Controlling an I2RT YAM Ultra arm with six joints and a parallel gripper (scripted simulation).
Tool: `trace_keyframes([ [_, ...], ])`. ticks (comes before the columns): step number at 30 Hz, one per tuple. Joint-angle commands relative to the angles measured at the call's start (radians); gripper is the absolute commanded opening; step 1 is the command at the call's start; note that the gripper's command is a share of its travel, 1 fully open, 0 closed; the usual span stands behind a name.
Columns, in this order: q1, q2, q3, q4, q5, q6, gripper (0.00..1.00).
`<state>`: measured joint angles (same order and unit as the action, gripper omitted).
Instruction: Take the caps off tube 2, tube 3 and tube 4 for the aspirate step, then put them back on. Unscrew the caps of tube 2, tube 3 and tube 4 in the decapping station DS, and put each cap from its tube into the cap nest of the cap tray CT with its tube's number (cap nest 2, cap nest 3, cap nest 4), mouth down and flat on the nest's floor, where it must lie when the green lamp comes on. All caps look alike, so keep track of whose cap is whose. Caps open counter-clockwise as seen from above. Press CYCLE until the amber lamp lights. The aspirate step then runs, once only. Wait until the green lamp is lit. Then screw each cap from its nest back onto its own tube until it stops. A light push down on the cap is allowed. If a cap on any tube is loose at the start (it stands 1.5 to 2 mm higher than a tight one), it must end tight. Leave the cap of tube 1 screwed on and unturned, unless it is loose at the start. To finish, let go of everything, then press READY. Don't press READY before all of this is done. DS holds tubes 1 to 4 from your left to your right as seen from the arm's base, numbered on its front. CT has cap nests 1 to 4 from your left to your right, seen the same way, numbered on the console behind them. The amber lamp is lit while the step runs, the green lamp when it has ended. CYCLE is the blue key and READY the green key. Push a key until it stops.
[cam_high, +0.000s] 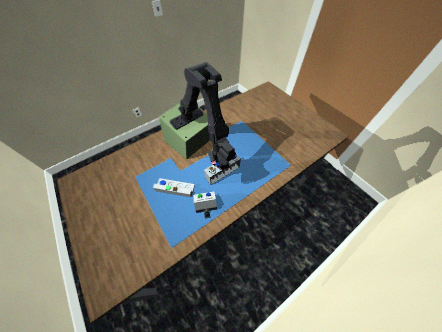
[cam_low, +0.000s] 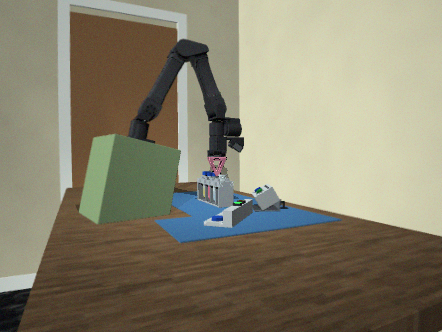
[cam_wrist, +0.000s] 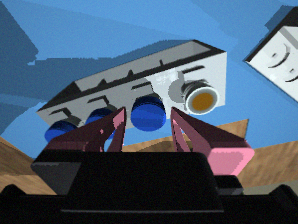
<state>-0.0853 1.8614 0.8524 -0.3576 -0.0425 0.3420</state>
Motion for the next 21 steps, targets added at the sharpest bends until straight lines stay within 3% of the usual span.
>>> trace_keyframes([
  [1,-0.002,-0.008,0.005,0.001,0.000,-0.100,0.49],
  [6,-0.002,-0.008,0.005,0.001,0.000,-0.300,0.49],
  [8,-0.002,-0.008,0.005,0.001,0.000,-0.300,0.49],
  [19,-0.002,-0.008,0.006,0.001,0.000,-0.737,0.49],
  [21,-0.002,-0.007,0.006,0.001,0.000,-0.737,0.49],
])
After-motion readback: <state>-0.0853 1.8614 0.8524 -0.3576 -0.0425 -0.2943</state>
